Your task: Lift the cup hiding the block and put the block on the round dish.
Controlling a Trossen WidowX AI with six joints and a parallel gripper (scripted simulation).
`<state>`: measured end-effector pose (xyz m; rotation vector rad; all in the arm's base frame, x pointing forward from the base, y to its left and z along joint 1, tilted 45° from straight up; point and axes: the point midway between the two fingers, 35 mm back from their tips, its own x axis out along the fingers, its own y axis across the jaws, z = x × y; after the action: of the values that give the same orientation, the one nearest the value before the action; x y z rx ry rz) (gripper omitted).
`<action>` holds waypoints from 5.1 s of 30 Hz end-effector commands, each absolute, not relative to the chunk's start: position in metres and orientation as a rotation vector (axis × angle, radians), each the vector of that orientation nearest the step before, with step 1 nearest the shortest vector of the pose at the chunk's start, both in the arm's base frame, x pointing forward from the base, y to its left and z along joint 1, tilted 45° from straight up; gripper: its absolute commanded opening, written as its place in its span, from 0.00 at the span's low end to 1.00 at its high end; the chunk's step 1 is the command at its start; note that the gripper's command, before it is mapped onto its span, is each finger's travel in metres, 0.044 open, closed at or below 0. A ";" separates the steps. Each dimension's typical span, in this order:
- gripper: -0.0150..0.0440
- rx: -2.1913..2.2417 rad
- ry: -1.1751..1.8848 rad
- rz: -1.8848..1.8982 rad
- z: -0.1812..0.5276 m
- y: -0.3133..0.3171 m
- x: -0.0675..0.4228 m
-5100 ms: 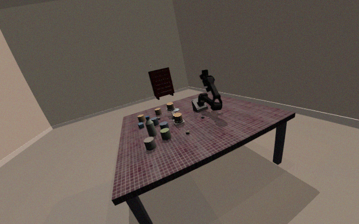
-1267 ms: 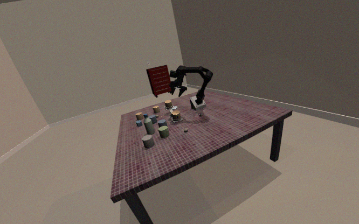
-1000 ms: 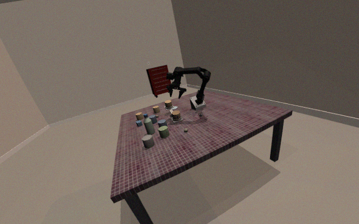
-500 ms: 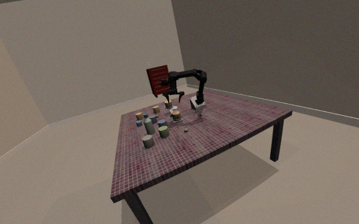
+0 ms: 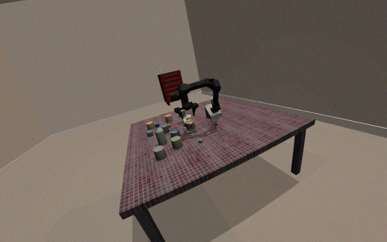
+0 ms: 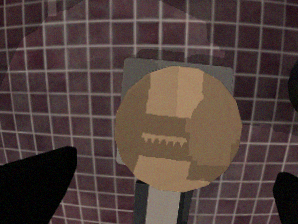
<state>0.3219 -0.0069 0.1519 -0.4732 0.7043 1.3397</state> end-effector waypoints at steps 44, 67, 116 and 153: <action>1.00 -0.492 0.699 1.354 0.102 0.044 0.328; 0.40 -0.491 0.698 1.349 0.102 0.044 0.329; 0.25 -0.485 0.709 1.286 0.146 -0.004 0.329; 0.25 -0.477 0.715 1.240 0.181 -0.036 0.320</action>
<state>0.3209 -0.0306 0.1762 -0.4698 0.7144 1.2521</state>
